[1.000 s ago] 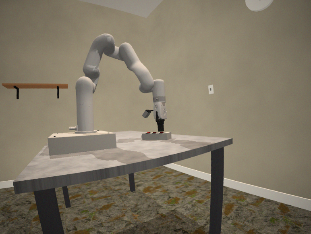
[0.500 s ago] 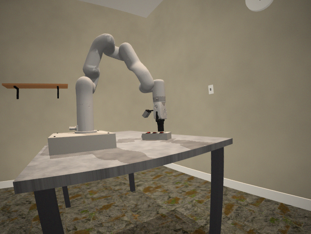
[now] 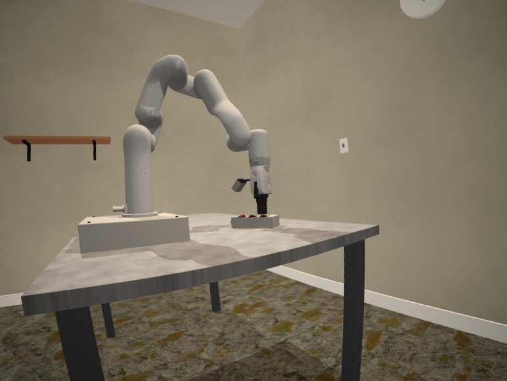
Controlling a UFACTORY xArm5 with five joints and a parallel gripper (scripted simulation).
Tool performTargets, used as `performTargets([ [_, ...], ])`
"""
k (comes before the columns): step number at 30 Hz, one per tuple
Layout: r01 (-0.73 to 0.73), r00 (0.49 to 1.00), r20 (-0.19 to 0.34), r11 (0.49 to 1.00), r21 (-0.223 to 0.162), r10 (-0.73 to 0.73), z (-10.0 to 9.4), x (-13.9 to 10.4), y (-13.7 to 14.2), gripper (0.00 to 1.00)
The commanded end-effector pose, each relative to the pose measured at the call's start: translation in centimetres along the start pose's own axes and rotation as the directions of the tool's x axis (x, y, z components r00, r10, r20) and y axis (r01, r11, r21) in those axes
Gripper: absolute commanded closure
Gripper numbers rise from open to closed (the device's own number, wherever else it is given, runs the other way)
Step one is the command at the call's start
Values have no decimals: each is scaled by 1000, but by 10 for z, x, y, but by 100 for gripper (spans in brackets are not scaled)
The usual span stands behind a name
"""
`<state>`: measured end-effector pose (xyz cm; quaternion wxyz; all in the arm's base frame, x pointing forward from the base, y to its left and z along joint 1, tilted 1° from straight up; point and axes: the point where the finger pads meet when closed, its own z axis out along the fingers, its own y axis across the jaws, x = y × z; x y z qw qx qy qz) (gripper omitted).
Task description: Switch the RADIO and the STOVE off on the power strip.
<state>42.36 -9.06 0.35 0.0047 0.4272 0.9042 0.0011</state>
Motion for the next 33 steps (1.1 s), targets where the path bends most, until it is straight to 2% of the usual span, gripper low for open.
performTargets([
  [1, 0, 1000, 3, 1000, -2, 0, 0, -1, 1, 100],
  [33, 0, 1000, 3, 1000, -2, 0, 7, -1, 1, 100],
])
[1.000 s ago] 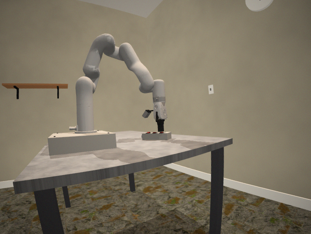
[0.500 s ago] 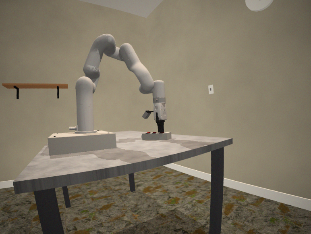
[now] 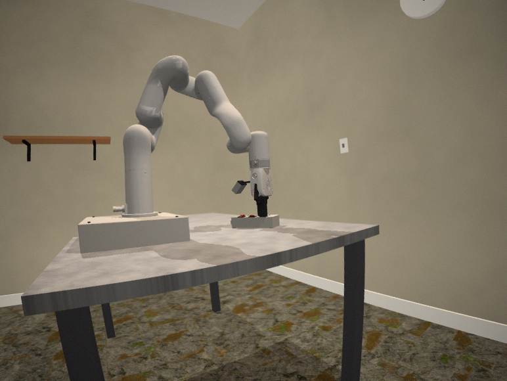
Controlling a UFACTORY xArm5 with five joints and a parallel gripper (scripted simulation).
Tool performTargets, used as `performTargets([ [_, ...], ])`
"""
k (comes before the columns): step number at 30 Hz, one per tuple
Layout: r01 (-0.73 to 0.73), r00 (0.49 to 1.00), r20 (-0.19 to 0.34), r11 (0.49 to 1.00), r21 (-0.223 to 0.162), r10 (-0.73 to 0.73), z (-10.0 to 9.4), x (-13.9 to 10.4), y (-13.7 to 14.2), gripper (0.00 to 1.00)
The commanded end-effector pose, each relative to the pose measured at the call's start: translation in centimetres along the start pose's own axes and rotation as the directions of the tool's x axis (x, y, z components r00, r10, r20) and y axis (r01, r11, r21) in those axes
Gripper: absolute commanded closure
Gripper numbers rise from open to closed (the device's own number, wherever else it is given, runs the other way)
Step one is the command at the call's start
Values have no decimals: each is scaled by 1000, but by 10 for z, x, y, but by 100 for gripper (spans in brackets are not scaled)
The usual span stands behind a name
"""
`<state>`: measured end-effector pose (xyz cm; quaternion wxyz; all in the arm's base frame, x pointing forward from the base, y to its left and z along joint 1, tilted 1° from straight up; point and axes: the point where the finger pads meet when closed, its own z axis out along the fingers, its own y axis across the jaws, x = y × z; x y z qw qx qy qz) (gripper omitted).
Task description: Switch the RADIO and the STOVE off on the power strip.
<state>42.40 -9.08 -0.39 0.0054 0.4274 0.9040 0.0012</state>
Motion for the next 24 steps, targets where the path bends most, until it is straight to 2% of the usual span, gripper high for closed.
performTargets([
  [1, 1, 1000, 1, 1000, -1, -1, 0, 0, 1, 100],
  [14, 1, 1000, 1, 1000, -1, -1, -2, 0, 1, 100],
  [24, 1, 1000, 2, 1000, -1, -1, -28, -1, 1, 100],
])
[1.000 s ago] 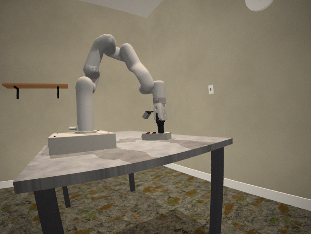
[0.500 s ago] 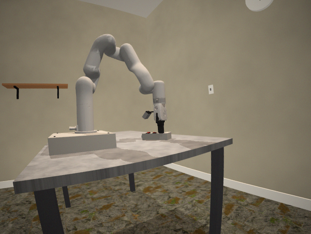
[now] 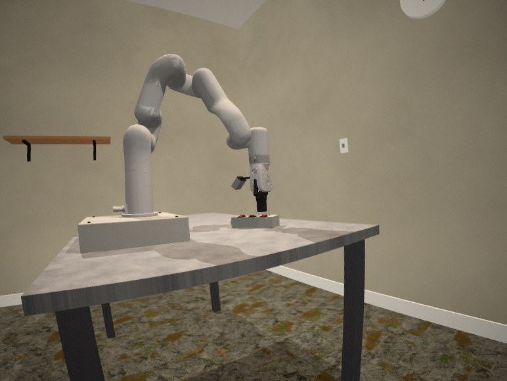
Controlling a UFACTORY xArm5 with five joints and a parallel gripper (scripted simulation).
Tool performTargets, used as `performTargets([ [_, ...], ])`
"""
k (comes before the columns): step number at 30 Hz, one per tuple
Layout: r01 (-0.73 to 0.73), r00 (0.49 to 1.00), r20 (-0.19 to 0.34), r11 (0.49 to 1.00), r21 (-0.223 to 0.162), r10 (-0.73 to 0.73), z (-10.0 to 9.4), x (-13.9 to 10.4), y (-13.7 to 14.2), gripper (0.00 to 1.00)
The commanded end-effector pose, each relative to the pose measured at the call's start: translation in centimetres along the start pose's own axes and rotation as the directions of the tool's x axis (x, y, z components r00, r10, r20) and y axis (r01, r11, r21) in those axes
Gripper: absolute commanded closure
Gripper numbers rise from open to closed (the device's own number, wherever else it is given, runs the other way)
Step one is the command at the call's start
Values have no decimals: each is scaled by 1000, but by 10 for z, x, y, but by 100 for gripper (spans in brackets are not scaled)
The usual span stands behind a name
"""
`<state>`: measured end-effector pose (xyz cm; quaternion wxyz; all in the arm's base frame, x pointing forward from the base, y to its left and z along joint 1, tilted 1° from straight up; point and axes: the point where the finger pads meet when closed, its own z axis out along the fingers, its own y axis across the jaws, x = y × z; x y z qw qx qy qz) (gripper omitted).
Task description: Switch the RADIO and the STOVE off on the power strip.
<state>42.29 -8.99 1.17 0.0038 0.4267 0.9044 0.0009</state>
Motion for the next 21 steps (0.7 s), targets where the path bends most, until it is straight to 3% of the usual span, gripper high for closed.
performTargets([
  [1, -1, 1000, 4, 1000, -3, 1, -15, -2, 1, 100],
  [21, -1, 1000, 4, 1000, -3, 1, -23, -2, 1, 100],
])
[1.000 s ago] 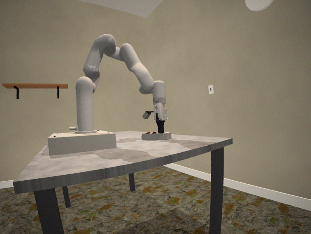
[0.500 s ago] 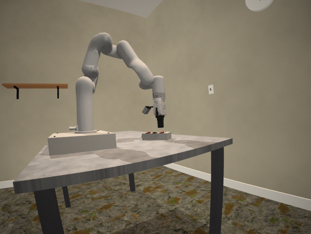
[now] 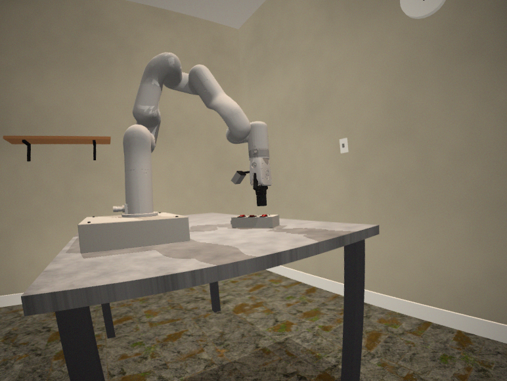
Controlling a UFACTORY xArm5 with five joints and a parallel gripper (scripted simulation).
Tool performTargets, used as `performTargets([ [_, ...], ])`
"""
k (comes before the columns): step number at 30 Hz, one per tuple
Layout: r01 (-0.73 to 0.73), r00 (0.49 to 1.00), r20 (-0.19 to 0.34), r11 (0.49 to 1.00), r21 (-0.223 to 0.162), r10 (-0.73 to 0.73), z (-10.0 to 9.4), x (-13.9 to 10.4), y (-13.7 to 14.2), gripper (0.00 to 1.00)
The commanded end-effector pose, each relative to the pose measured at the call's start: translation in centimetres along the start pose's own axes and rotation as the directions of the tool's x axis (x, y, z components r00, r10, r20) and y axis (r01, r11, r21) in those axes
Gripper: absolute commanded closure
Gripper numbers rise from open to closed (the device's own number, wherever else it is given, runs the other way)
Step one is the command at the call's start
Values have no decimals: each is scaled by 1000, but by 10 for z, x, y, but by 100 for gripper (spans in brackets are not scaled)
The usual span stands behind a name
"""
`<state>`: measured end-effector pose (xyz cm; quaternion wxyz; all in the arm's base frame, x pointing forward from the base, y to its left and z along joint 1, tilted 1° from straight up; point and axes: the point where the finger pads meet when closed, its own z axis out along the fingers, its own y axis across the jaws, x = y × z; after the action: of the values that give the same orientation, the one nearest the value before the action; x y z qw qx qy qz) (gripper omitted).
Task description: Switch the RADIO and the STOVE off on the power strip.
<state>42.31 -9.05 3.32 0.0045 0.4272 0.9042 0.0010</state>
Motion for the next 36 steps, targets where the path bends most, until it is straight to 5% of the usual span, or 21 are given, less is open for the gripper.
performTargets([
  [1, 0, 1000, 3, 1000, -2, 0, -1, -1, 1, 100],
  [7, 0, 1000, 3, 1000, -2, 0, -1, -1, 1, 100],
  [8, 0, 1000, 3, 1000, -2, 0, -1, -1, 1, 0],
  [17, 0, 1000, 3, 1000, -2, 0, -14, -1, 1, 0],
  [30, 0, 1000, 3, 1000, -2, 0, -83, -1, 1, 0],
  [36, 0, 1000, 3, 1000, -2, 0, -96, -1, 0, 0],
])
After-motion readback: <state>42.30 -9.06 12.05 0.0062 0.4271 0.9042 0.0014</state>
